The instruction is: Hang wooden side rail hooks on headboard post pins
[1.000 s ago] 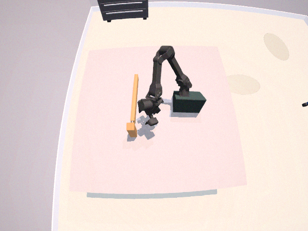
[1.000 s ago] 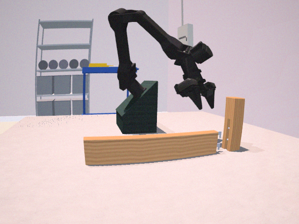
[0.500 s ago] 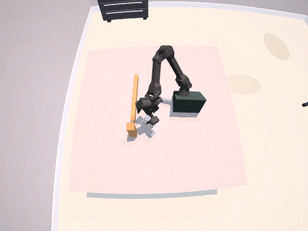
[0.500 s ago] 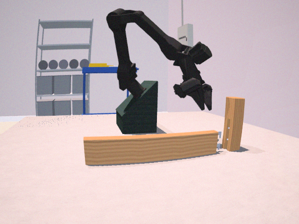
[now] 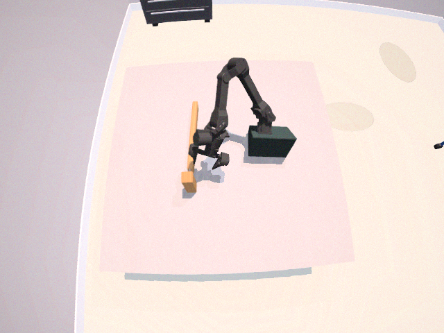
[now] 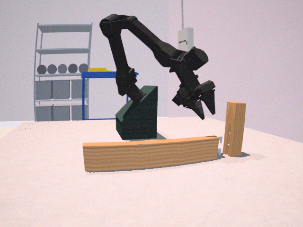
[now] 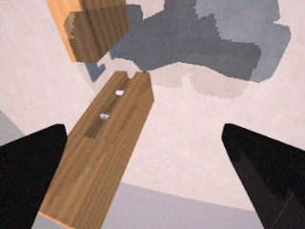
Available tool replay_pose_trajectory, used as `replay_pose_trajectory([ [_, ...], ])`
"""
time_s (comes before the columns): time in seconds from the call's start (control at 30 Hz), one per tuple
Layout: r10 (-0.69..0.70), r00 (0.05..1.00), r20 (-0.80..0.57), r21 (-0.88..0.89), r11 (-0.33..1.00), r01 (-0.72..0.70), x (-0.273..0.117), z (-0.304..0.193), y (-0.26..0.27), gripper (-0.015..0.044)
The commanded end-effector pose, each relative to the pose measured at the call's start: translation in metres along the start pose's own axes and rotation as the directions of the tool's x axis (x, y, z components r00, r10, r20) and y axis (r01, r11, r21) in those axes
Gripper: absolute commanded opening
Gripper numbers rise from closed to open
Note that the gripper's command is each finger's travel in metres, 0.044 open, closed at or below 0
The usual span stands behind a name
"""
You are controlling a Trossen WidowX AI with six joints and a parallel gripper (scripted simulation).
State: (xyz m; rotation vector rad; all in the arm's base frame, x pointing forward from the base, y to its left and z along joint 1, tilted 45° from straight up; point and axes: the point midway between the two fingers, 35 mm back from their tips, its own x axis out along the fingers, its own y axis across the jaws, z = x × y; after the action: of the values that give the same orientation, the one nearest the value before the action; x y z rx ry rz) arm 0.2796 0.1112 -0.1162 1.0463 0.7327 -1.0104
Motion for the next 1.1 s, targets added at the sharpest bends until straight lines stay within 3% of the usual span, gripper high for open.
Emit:
replay_pose_trajectory([
  [0.0,-0.013,0.999,-0.037,-0.163,0.987,0.007,0.000,0.001,0.001,0.0440],
  [0.27,-0.037,0.993,-0.112,-0.521,0.853,-0.027,0.003,0.005,0.005,0.0440],
  [0.57,-0.051,0.979,-0.199,-0.821,0.554,-0.138,0.003,0.008,0.010,0.0440],
  [0.83,-0.050,0.959,-0.280,-0.945,0.192,-0.266,0.002,0.010,0.015,0.0440],
  [1.07,-0.041,0.936,-0.350,-0.924,-0.153,-0.352,0.000,0.012,0.020,0.0440],
])
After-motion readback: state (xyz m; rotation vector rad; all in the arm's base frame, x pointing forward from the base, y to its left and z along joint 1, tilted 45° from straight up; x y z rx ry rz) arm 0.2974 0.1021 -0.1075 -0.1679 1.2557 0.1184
